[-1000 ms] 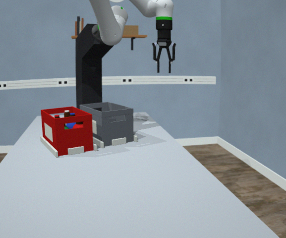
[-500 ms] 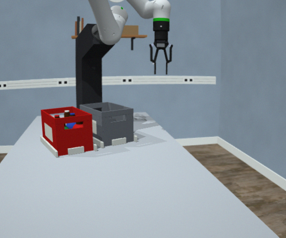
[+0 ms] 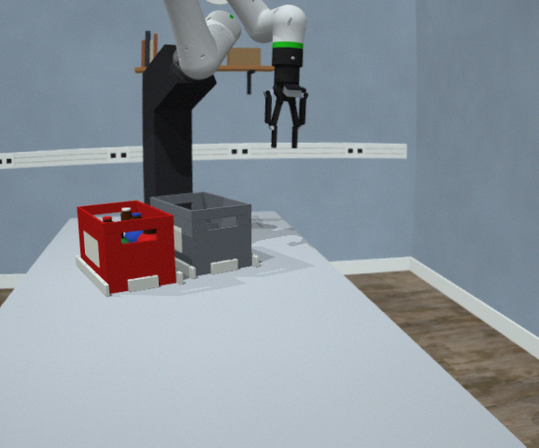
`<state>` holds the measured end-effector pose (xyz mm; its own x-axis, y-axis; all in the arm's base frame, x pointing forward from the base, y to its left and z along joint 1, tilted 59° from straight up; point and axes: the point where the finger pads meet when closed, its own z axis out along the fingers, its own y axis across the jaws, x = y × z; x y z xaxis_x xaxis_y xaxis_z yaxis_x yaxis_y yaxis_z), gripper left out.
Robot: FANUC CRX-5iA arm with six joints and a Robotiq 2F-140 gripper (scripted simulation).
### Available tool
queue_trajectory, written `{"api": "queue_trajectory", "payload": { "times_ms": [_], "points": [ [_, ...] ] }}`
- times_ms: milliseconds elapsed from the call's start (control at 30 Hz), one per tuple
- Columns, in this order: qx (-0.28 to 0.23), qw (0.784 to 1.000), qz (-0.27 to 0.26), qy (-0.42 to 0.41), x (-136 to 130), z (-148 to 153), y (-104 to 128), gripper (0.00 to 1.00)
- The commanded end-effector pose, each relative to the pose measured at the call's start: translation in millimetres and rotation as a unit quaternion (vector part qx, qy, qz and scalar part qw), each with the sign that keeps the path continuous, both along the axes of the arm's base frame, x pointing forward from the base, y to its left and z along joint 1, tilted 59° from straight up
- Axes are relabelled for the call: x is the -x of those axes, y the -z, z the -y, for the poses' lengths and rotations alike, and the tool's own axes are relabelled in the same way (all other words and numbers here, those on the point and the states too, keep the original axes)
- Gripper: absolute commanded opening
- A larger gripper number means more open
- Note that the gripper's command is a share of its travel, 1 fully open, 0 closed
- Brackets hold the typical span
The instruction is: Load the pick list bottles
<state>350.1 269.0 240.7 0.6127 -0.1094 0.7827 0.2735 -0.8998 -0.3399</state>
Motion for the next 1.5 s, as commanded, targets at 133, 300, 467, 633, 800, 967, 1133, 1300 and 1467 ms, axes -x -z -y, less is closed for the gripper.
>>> {"api": "queue_trajectory", "payload": {
  "times_ms": [133,300,467,633,800,967,1133,1300,1467],
  "points": [
    [0.089,0.992,0.049,-0.072,-22,23,37,0.44],
    [0.119,0.987,0.058,-0.086,-28,31,49,0.44],
    [0.181,0.973,0.076,-0.121,-38,44,67,0.44],
    [0.229,0.958,0.086,-0.148,-48,57,86,0.44],
    [0.275,0.941,0.093,-0.174,-58,70,105,0.44],
    [0.313,0.923,0.101,-0.200,-64,78,116,0.44],
    [0.354,0.900,0.110,-0.231,-74,91,135,0.44],
    [0.393,0.874,0.117,-0.261,-85,104,154,0.44],
    [0.426,0.847,0.126,-0.291,-88,109,160,0.44]
  ]
}}
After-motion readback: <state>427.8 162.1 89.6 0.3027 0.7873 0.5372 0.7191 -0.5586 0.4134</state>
